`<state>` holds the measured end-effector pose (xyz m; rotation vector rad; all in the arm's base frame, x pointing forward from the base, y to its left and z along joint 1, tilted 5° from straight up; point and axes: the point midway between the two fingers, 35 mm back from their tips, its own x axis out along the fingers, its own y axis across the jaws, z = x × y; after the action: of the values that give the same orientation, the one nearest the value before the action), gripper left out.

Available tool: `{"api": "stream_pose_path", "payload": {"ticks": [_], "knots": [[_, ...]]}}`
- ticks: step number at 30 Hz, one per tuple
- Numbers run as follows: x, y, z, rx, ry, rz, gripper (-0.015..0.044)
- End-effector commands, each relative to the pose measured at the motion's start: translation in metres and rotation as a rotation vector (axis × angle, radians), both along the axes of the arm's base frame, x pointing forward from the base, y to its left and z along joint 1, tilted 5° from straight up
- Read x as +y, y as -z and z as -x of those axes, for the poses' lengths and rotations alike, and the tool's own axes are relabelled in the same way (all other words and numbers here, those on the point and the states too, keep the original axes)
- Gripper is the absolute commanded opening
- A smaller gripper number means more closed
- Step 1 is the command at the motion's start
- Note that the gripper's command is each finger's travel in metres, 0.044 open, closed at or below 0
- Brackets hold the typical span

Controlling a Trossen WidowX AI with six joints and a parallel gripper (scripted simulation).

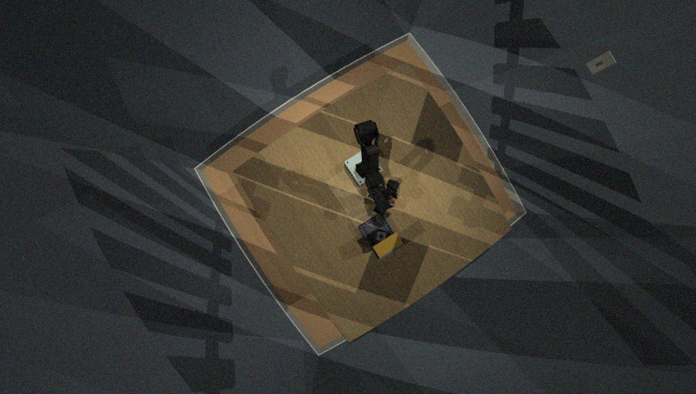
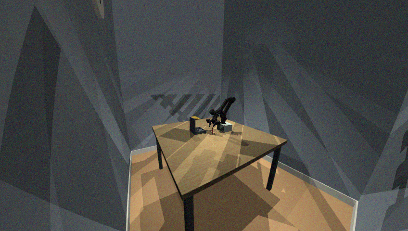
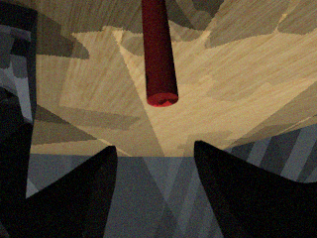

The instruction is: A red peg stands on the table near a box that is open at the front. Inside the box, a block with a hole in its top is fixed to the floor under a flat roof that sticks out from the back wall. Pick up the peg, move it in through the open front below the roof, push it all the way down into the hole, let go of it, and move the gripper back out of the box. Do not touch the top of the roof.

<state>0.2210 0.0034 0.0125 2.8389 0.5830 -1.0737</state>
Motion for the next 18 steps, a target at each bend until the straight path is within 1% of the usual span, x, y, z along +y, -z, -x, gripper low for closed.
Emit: {"api": "stream_pose_path", "payload": {"ticks": [1, 18], "knots": [[0.000, 0.007, -0.001, 0.009, 0.004, -0.003, 0.0220], [0.002, 0.035, 0.002, 0.031, -0.002, -0.010, 0.0220]]}}
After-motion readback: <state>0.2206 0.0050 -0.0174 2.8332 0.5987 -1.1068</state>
